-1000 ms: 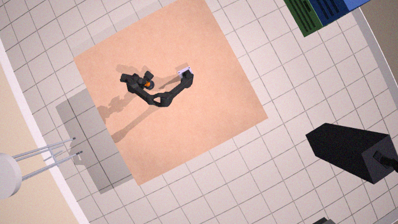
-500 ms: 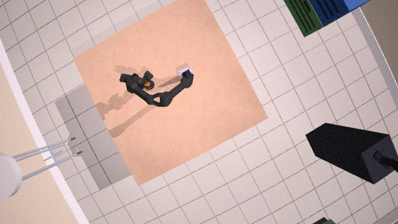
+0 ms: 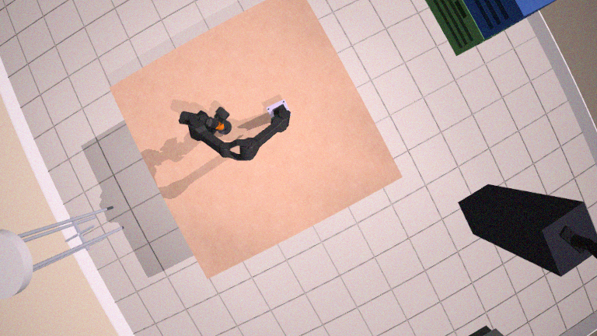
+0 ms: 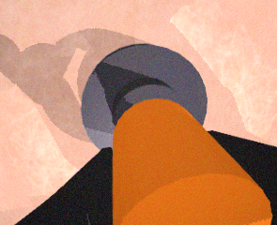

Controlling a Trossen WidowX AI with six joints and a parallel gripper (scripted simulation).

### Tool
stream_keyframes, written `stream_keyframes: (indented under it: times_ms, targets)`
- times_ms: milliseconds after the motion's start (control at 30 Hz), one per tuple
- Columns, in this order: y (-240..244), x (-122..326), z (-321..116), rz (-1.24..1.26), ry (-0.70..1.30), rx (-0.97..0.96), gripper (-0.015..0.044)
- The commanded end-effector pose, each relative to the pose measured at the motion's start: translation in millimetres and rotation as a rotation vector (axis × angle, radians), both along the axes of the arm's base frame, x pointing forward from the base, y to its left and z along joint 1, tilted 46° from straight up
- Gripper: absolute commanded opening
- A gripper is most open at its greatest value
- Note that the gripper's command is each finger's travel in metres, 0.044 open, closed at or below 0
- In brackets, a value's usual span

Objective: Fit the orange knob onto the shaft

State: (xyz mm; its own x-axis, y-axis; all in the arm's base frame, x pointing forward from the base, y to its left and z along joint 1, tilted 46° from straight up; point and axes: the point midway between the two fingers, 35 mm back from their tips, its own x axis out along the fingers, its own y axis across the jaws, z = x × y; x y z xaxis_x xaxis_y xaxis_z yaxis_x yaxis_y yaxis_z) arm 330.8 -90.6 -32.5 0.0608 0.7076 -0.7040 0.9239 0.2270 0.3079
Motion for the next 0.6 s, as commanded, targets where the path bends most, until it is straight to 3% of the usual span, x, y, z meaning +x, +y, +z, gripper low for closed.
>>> stream_keyframes:
  times_ms: [0, 567]
  targets:
    - [-1.5, -0.8, -0.1, -0.006, 0.001, -0.002, 0.0000]
    - [1.4, -3.3, -2.7, -0.006, 0.001, -0.002, 0.0000]
